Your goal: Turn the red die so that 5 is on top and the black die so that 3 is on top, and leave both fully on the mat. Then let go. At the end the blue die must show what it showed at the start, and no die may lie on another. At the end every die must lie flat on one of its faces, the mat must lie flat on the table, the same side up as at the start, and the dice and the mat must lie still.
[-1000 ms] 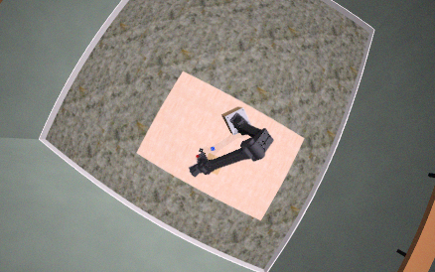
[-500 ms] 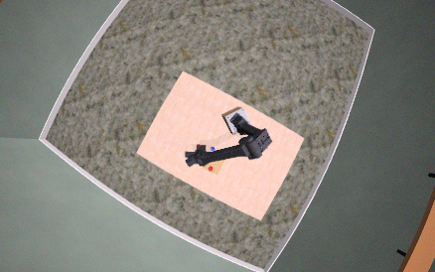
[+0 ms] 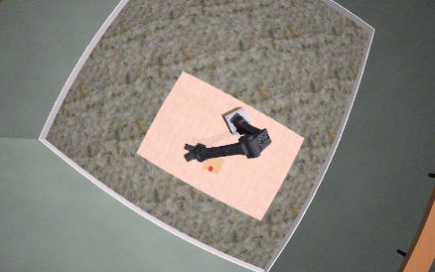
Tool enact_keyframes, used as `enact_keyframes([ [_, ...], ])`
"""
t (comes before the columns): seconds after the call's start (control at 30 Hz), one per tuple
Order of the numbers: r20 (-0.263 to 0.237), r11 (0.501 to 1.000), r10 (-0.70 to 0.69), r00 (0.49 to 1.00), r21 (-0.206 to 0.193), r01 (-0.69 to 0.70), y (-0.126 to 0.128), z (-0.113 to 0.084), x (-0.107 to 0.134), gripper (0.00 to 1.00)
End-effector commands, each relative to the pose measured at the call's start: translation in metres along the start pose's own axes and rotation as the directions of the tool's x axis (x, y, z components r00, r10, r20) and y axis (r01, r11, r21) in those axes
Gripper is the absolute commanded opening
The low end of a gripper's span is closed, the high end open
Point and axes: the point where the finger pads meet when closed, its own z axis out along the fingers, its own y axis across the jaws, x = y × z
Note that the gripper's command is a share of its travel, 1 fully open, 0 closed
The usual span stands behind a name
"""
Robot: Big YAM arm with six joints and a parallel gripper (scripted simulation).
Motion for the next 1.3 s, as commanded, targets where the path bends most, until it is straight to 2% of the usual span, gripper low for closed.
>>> enact_keyframes([
  [0.0,0.03,0.999,0.0,1.0,-0.032,0.001,0.0172,-0.0075,-0.0071,0.44],
  [0.93,0.028,1.0,-0.004,1.0,-0.03,0.005,0.0167,-0.0073,-0.0067,0.44],
  [1.27,0.015,1.0,0.001,1.0,-0.014,-0.001,0.0104,0.0019,-0.0031,0.44],
])
